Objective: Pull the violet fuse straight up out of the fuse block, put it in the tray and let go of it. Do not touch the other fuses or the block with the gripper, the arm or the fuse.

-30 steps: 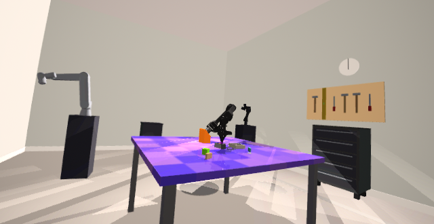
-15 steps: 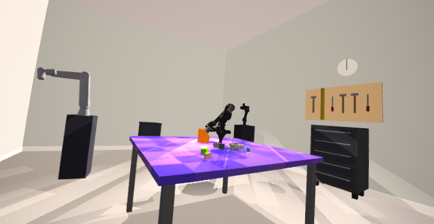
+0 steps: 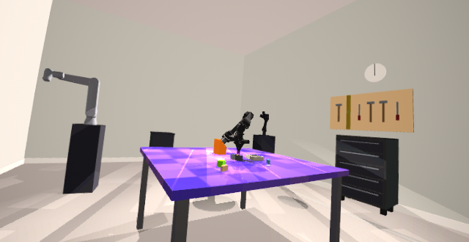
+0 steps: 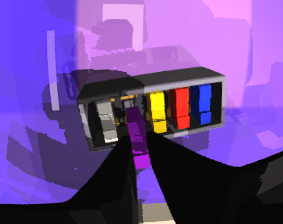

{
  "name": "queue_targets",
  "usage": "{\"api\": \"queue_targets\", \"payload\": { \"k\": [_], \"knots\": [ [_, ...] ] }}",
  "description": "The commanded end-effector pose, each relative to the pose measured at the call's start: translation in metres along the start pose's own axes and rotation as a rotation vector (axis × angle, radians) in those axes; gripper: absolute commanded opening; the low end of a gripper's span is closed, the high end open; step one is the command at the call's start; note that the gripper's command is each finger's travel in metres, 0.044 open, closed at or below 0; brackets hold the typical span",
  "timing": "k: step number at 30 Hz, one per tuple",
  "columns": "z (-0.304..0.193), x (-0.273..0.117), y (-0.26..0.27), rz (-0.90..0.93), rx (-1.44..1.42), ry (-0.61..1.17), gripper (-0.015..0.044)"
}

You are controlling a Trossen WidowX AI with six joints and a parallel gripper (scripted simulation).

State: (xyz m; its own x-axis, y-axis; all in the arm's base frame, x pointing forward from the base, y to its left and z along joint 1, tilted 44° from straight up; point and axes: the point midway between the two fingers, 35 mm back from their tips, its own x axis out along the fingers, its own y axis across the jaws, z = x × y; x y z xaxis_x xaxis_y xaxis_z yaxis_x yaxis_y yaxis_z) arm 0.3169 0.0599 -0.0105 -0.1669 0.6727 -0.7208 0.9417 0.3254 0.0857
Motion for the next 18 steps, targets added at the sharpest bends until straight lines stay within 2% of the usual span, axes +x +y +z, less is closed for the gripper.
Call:
{"api": "queue_targets", "payload": {
  "k": [1,18],
  "knots": [
    [0.001,-0.002,0.000,-0.002,-0.005,-0.006,0.0000],
    [0.001,-0.023,0.000,-0.002,-0.004,-0.006,0.0000]
  ]
}}
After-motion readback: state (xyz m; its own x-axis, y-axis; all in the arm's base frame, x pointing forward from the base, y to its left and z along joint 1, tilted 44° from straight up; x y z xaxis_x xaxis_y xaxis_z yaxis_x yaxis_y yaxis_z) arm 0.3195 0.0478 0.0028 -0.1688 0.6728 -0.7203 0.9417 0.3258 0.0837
